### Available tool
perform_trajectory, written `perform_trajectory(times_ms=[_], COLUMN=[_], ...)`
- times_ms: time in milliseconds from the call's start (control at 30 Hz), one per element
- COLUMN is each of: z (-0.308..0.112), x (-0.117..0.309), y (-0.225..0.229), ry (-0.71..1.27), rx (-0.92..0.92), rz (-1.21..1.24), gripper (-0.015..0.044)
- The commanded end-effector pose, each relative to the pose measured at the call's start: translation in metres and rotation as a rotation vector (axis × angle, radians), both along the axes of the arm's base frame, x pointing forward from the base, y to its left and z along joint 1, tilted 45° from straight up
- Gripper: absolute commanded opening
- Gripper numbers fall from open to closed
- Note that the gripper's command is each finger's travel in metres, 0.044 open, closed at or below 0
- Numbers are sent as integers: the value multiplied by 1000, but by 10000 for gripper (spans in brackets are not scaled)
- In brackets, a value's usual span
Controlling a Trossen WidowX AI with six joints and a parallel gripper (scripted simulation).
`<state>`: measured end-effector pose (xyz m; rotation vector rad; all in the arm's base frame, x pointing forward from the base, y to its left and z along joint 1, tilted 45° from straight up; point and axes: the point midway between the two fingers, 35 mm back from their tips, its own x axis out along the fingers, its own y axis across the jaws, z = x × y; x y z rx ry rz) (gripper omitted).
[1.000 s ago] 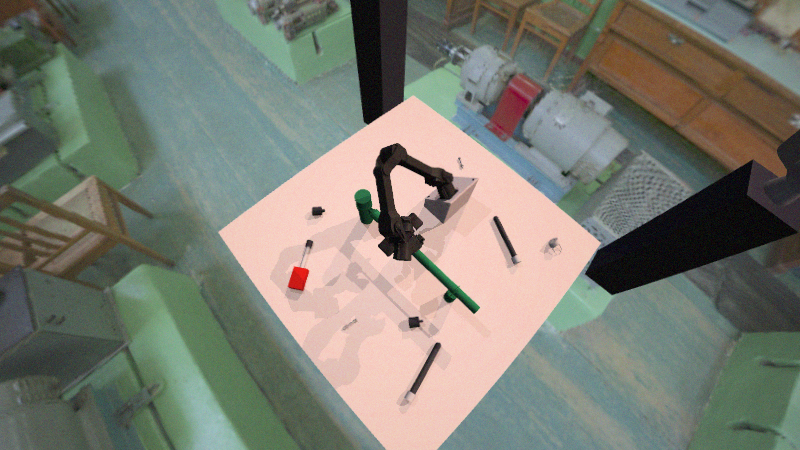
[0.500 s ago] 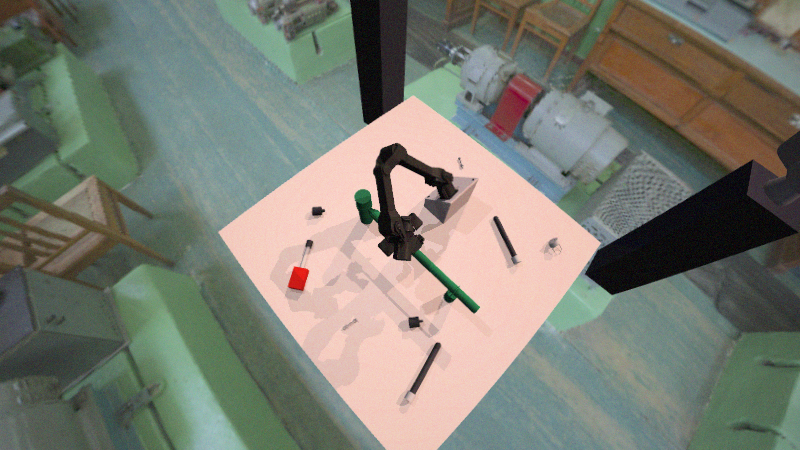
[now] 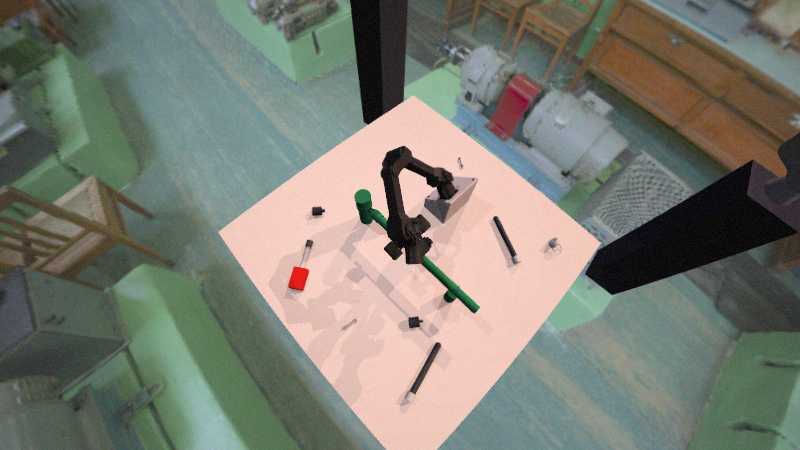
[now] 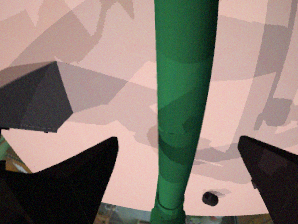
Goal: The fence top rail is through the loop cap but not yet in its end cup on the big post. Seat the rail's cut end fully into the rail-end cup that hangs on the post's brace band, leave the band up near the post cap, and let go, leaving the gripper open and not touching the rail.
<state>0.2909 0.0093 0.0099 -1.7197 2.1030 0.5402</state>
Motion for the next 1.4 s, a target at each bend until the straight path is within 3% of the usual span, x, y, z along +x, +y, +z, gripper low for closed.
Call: perform_trajectory(times_ms=[0, 233, 1367], z=[-3, 19, 19], x=[-1, 5, 5], y=[4, 39, 39], ry=[11, 79, 79], rx=[-5, 9, 9], rz=[-10, 74, 74], gripper=[440, 440, 440])
